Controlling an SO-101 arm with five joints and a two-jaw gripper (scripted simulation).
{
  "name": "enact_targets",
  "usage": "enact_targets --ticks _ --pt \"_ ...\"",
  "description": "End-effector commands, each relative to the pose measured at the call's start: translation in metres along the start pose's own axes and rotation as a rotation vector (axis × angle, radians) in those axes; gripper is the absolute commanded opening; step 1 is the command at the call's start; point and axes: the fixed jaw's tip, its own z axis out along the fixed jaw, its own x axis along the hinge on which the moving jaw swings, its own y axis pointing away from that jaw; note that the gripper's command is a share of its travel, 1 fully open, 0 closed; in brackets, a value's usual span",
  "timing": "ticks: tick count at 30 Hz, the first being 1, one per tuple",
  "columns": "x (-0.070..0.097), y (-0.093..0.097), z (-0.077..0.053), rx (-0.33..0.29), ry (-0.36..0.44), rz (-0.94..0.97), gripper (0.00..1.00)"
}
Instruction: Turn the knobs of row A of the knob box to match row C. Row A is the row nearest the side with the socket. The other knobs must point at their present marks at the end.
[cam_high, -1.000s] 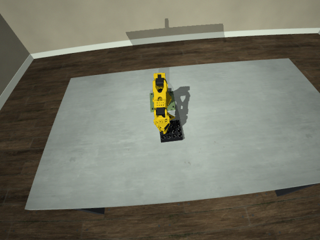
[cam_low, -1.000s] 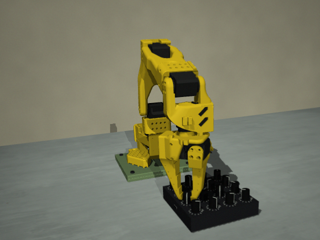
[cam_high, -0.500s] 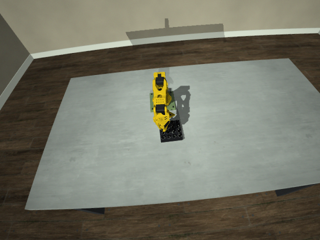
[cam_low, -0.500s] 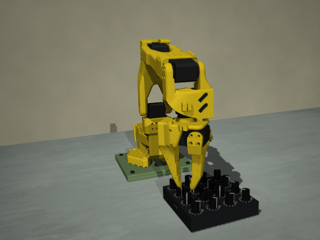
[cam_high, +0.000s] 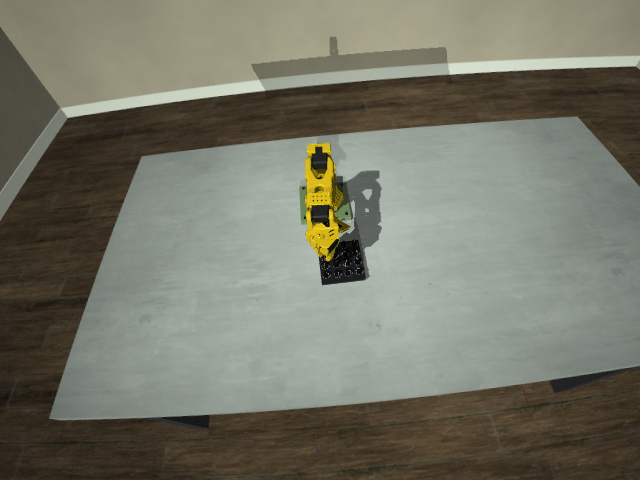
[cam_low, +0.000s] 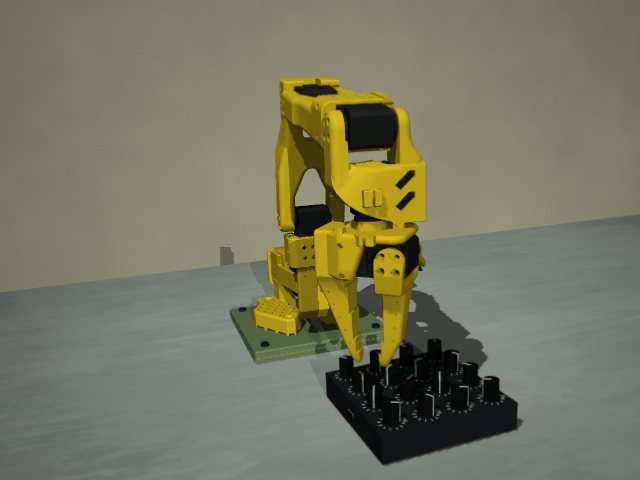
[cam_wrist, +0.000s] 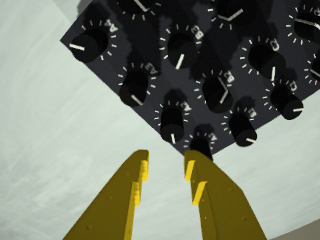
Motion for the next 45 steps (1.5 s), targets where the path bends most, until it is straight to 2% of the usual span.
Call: enact_targets --ticks 1,10,30,45 --pt "0.002 0.001 -0.005 0.011 0.012 0.007 0.08" --pt "-0.001 0.003 -0.006 0.011 0.012 0.007 0.08" --pt "-0.027 0.022 -0.009 0.011 0.012 0.007 0.08" --pt "-0.028 0.023 -0.008 0.011 0.012 -0.02 0.08"
